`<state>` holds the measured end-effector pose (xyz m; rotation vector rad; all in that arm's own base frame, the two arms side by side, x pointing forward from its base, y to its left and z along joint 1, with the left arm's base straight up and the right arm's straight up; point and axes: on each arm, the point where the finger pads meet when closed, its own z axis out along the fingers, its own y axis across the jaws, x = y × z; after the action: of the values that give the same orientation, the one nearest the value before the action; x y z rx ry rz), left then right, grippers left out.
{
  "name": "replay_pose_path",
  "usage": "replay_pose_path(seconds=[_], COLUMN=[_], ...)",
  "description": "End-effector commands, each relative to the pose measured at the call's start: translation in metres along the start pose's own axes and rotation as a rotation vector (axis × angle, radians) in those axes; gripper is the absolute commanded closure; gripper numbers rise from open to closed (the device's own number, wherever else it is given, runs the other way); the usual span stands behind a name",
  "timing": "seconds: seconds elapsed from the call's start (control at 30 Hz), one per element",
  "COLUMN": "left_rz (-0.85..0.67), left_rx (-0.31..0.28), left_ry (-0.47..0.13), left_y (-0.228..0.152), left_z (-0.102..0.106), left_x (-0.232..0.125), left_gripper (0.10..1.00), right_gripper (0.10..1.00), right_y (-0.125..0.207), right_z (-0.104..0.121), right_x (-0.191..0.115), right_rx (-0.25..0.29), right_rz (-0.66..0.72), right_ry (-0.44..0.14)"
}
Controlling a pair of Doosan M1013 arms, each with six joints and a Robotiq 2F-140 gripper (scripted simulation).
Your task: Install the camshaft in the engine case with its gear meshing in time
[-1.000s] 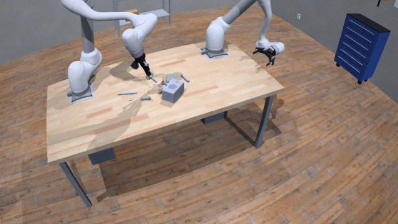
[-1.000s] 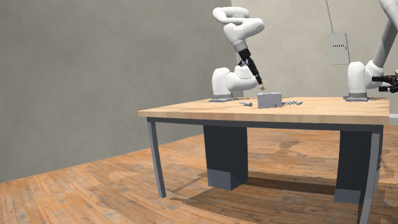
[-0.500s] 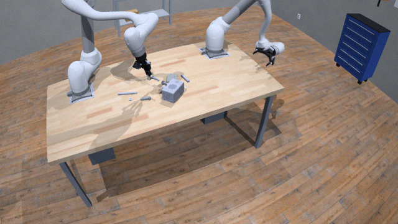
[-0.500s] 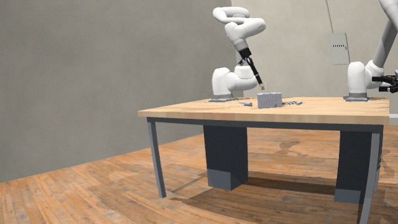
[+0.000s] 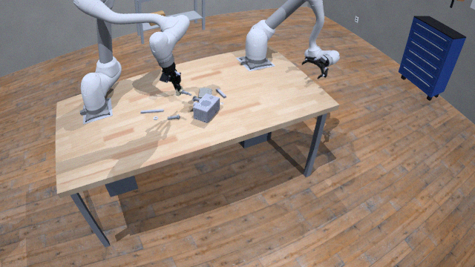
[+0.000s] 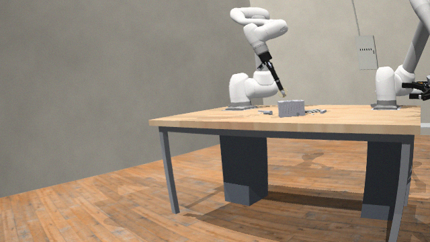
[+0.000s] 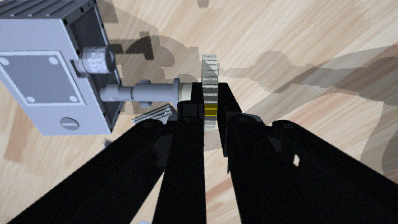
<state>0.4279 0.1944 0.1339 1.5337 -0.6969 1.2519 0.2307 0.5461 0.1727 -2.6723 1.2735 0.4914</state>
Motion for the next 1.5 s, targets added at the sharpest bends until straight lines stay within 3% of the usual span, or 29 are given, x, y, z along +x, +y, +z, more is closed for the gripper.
replay_pose_path(seconds=[0.0, 0.87, 1.47], left_rz=[0.001, 0.001, 0.001], left_rx=[0.0, 0.0, 0.0], left_ry=[0.0, 0.0, 0.0], left_y=[0.0, 0.0, 0.0], left_z=[0.0, 0.0, 0.0], left_x=[0.001, 0.001, 0.001], left_gripper=[0.098, 0.098, 0.098], right_gripper=[0.956, 0.956, 0.956], right_y=[-0.001, -0.001, -0.002], right_z=[-0.001, 0.001, 0.034], right_x=[0.0, 0.001, 0.013], right_rx=[0.001, 0.002, 0.002], right_rz=[-0.016, -0.033, -0.033], right_ry=[0.001, 0.003, 0.003])
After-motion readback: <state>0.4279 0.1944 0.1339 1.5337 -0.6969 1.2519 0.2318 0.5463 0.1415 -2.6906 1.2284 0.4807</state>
